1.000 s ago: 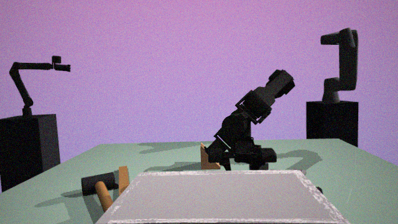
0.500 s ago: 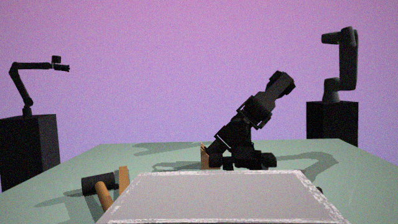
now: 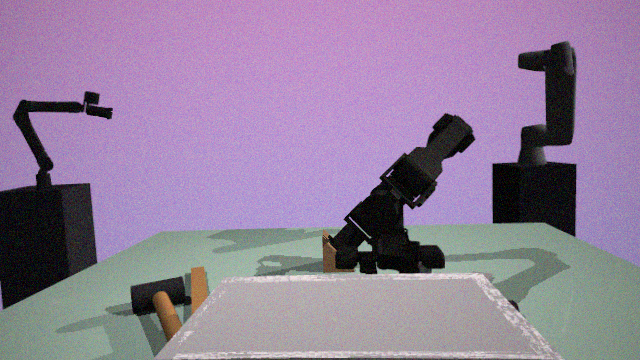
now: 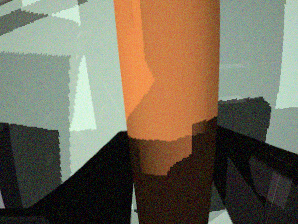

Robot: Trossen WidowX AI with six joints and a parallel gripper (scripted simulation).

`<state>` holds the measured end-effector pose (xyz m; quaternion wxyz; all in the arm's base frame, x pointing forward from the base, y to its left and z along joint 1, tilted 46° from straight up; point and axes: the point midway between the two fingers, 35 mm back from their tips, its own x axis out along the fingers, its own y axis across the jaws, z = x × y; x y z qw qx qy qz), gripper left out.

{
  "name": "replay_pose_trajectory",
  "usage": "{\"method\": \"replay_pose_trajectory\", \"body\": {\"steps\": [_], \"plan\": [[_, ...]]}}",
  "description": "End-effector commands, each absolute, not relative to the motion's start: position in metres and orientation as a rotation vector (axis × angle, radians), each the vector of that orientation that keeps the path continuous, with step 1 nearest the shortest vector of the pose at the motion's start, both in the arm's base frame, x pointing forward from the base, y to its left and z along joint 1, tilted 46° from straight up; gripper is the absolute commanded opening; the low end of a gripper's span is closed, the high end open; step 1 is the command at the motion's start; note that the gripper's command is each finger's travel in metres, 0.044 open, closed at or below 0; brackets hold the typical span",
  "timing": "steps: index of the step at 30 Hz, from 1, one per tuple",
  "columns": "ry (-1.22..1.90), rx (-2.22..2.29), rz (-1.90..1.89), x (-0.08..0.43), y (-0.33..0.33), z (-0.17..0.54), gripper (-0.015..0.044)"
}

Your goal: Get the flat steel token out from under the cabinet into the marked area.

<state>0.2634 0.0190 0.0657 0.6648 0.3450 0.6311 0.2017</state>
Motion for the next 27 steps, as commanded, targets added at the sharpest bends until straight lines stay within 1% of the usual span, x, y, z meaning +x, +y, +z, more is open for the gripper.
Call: {"method": "replay_pose_trajectory", "body": {"steps": [1,8,14,27], "plan": [[1.424,0.776,0.456,0.255,0.02,0.067,0.0],[1.424,0.78,0.454,0.227,0.023,0.069,0.0],[1.424,0.78,0.454,0.228,0.017,0.073,0.0],[1.425,0.78,0.453,0.213,-0.002,0.089,0.0]]}}
